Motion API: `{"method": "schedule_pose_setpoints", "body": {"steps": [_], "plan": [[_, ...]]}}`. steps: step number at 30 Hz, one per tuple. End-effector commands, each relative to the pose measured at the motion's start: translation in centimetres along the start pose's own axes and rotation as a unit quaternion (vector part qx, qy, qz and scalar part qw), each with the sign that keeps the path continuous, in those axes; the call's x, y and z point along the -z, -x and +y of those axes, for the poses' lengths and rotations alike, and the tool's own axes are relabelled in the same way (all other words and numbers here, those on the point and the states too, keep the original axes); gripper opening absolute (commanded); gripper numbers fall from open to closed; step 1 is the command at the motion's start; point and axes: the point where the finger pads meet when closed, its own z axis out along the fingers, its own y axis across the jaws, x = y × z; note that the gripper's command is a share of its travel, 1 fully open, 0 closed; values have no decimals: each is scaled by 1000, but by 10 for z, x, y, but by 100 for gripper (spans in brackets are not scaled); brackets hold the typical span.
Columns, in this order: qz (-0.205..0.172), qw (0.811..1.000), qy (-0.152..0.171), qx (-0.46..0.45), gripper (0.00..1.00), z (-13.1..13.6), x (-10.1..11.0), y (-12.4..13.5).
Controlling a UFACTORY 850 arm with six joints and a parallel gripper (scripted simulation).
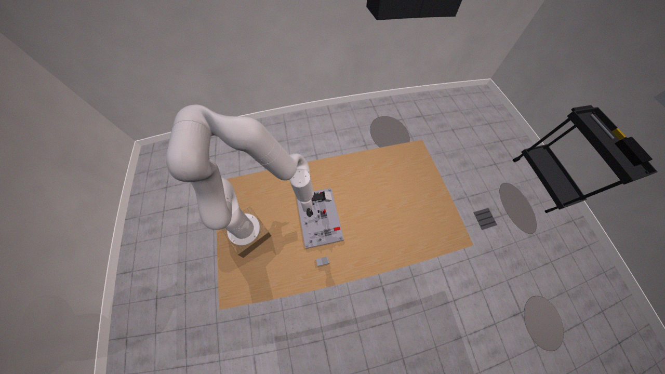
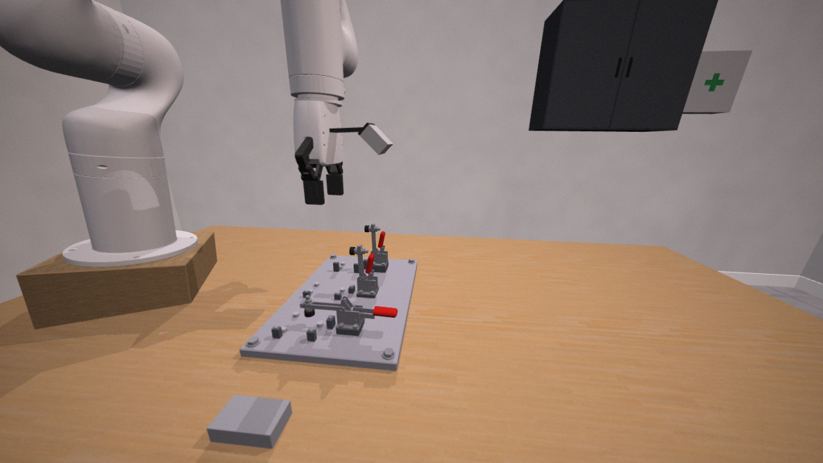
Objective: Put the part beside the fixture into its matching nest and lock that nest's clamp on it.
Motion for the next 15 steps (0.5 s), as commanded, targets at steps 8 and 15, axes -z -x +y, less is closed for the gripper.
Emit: {"method": "schedule_pose_setpoints", "body": {"steps": [8,15], "plan": [[1,1000,-8,2,100,102,-1,-6],[1,1000,-8,2,100,170,-2,-8]]}}
